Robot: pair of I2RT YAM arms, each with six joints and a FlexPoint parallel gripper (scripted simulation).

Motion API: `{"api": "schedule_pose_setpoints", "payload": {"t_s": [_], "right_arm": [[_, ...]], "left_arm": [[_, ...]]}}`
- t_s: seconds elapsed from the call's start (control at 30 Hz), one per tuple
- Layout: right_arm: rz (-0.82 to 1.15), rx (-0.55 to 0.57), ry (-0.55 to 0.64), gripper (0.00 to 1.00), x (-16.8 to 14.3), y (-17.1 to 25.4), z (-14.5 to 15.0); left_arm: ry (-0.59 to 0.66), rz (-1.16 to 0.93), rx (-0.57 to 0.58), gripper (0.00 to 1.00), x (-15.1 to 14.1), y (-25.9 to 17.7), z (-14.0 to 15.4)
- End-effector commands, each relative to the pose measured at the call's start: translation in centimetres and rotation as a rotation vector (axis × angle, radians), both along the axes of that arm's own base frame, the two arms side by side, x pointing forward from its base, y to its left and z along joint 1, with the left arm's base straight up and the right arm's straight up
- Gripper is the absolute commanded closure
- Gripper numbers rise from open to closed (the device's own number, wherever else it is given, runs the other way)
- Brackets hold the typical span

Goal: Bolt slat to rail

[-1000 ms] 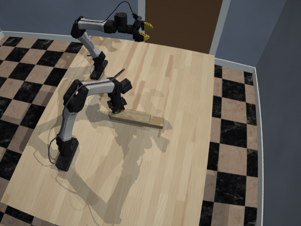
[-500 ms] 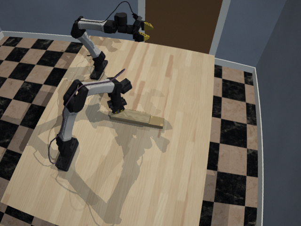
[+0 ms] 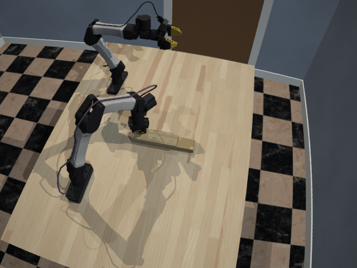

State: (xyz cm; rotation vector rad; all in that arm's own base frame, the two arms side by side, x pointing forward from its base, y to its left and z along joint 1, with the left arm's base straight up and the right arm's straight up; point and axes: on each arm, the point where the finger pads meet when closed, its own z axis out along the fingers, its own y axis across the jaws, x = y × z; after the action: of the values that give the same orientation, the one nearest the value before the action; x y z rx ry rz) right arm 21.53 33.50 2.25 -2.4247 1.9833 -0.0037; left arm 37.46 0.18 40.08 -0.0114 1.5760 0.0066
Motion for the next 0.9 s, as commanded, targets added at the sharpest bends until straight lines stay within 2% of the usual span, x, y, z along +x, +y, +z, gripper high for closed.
{"api": "schedule_pose_setpoints", "payload": {"t_s": [0.0, 0.47, 0.53, 0.87], "right_arm": [[-0.165, -0.007, 0.007, 0.86, 0.09, 0.22, -0.17], [-0.723, -0.007, 0.009, 0.86, 0.1, 0.21, -0.18], [-0.723, -0.007, 0.009, 0.86, 0.1, 0.21, -0.18], [-1.123, -0.008, 0.012, 0.86, 0.07, 0.23, -0.18]], "left_arm": [[-0.02, -0.002, 0.002, 0.0, -0.18, -0.07, 0.75], [-0.02, -0.002, 0.002, 0.0, -0.18, -0.07, 0.75], [-0.02, -0.002, 0.002, 0.0, -0.18, -0.07, 0.75], [-0.02, -0.002, 0.002, 0.0, -0.18, -0.07, 0.75]]}}
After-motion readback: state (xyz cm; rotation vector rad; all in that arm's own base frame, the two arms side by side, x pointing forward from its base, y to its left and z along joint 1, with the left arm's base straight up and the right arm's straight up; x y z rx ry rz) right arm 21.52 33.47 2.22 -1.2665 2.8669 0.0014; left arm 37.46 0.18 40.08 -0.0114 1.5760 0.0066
